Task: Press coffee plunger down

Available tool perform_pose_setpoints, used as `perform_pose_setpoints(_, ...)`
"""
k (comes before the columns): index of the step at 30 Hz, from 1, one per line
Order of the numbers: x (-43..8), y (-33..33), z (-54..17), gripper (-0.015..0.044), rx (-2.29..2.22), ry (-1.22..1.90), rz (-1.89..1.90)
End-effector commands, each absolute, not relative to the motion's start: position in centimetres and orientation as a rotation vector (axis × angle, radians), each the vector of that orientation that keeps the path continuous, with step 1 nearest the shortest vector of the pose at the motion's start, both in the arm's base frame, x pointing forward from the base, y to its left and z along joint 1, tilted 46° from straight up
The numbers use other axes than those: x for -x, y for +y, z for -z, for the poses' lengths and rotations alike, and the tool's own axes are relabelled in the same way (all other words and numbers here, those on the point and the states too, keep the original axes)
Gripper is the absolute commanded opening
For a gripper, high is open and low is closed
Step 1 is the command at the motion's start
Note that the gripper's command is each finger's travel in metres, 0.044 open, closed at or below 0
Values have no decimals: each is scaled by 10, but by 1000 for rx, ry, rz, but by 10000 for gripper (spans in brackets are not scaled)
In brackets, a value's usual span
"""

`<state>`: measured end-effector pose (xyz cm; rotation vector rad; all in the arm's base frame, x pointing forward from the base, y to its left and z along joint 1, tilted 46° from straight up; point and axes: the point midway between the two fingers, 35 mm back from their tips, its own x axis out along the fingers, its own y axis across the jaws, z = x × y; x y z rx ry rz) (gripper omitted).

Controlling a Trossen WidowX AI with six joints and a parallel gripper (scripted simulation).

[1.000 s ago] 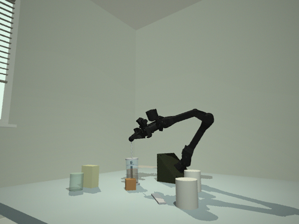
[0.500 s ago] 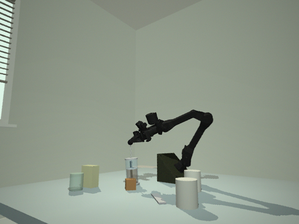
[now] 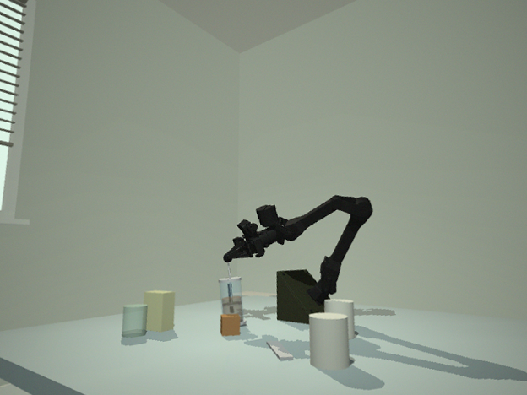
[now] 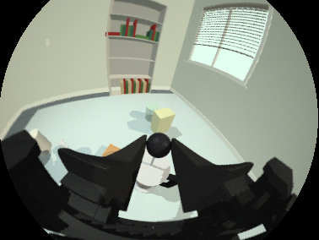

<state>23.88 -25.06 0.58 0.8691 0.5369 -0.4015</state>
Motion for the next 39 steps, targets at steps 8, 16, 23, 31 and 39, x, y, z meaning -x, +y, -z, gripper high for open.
perform_pose_setpoints(8, -245, -224, 21, 127, -931, 596, 377)
perform_pose_setpoints(16, -248, -228, 22, 127, -931, 595, 376)
perform_pose_setpoints(23, -248, -229, 23, 127, -931, 595, 376)
perform_pose_setpoints(31, -248, -231, 23, 127, -930, 595, 375)
perform_pose_setpoints(39, -248, -232, 24, 127, -930, 595, 375)
